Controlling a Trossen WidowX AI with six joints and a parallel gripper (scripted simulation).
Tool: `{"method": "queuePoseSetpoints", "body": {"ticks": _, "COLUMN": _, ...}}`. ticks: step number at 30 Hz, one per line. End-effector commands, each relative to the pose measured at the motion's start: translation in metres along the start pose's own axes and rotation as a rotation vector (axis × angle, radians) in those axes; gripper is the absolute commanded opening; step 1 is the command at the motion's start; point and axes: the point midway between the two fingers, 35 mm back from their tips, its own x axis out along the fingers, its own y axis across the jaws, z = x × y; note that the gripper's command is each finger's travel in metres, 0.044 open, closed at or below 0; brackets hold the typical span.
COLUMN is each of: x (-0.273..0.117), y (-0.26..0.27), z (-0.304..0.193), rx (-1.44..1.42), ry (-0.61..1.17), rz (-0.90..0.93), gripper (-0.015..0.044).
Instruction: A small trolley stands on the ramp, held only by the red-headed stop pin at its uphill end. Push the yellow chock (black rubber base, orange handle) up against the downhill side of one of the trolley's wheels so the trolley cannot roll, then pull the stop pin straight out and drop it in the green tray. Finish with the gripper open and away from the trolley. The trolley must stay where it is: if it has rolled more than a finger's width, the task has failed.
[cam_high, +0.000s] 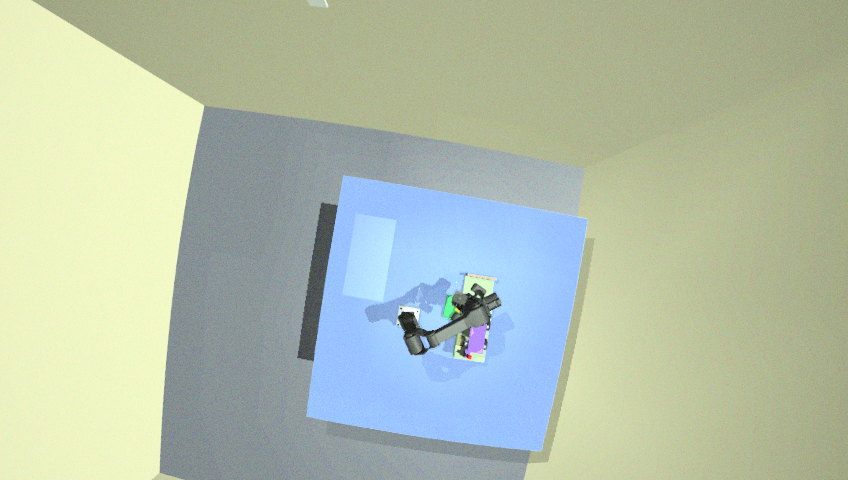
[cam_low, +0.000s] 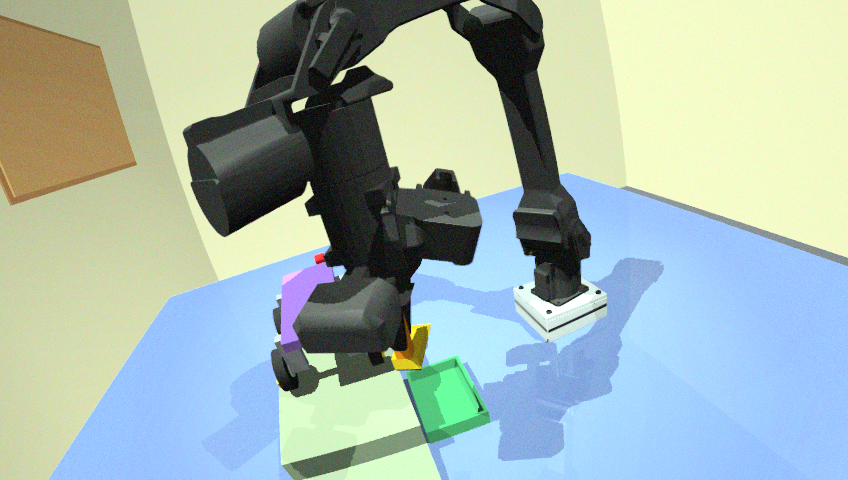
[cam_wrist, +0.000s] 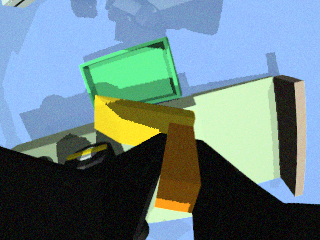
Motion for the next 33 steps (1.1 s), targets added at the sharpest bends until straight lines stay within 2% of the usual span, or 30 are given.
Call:
{"method": "queuePoseSetpoints", "body": {"ticks": 1, "x": -0.001, "y": 0.000, "z": -0.001, "rx": -0.134, "ry": 0.010, "rz": 0.011, "gripper": 0.0000}}
{"method": "queuePoseSetpoints", "body": {"ticks": 8, "x": -0.001, "y": -0.001, "z": 0.000, "rx": -0.361, "ry": 0.014, "rz": 0.028, "gripper": 0.0000}}
{"method": "queuePoseSetpoints", "body": {"ticks": 27, "x": 0.005, "y": -0.015, "z": -0.025, "rx": -0.436, "ry": 0.020, "rz": 0.031, "gripper": 0.0000}}
{"method": "queuePoseSetpoints", "body": {"ticks": 33, "x": 0.020, "y": -0.015, "z": -0.025, "rx": -0.436, "ry": 0.020, "rz": 0.031, "gripper": 0.0000}}
